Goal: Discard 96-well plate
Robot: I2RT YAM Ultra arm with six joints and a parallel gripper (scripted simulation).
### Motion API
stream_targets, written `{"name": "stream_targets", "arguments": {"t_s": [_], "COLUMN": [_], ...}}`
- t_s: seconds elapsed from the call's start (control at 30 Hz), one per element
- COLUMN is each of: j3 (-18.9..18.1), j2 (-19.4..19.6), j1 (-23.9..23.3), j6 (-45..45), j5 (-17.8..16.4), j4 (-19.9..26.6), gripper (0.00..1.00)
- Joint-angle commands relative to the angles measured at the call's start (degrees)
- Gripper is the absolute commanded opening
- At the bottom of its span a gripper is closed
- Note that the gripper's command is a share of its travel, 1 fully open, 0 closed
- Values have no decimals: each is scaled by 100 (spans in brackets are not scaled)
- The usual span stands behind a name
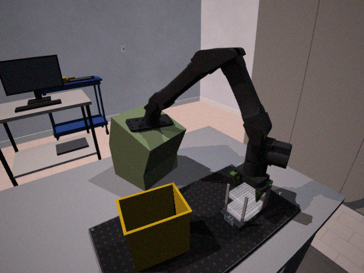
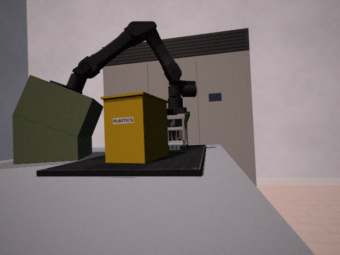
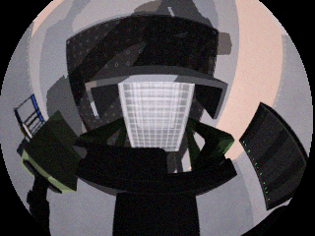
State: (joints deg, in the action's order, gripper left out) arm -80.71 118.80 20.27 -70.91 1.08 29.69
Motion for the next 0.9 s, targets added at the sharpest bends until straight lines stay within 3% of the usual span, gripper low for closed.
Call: {"name": "stream_targets", "arguments": {"t_s": [0.0,0.87], "j3": [-10,-42], "j2": [-169,-757], "j1": [7,14], "j6": [16,22], "j5": [-42,-39], "j4": [84,705], "gripper": [0,0]}}
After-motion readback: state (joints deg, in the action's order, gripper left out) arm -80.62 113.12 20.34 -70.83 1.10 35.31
